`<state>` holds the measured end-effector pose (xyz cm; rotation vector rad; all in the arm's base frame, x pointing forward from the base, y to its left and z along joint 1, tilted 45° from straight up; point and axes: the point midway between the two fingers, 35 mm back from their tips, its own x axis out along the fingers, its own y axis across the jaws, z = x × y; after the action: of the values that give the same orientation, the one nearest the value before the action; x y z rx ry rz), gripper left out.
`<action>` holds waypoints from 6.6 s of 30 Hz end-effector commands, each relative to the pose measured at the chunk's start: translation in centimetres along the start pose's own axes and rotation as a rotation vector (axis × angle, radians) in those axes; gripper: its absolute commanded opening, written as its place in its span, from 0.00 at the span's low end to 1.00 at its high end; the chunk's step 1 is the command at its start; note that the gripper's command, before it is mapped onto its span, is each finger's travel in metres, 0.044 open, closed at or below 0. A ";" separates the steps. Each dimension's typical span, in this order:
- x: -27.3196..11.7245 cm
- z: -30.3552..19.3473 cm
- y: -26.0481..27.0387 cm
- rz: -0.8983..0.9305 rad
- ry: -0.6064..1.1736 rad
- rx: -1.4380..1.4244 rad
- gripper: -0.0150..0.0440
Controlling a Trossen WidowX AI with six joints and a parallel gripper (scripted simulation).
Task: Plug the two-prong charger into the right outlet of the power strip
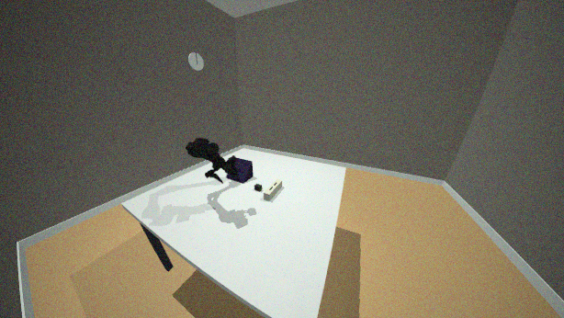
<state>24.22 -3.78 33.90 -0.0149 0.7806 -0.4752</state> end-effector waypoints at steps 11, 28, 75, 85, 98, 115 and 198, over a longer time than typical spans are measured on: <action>4.8 -2.6 4.5 -0.041 0.155 -0.154 1.00; 10.0 -6.9 8.8 -0.137 0.321 -0.329 1.00; 17.5 -17.7 12.6 -0.348 0.528 -0.676 1.00; 18.8 -18.1 12.0 -0.348 0.528 -0.676 1.00; 20.6 -18.7 11.0 -0.349 0.527 -0.676 1.00; 21.2 -18.8 10.8 -0.346 0.527 -0.668 0.56; 22.6 -14.8 12.9 -0.335 0.534 -0.728 0.25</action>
<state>32.86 0.65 5.54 -0.7261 1.4646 -0.4937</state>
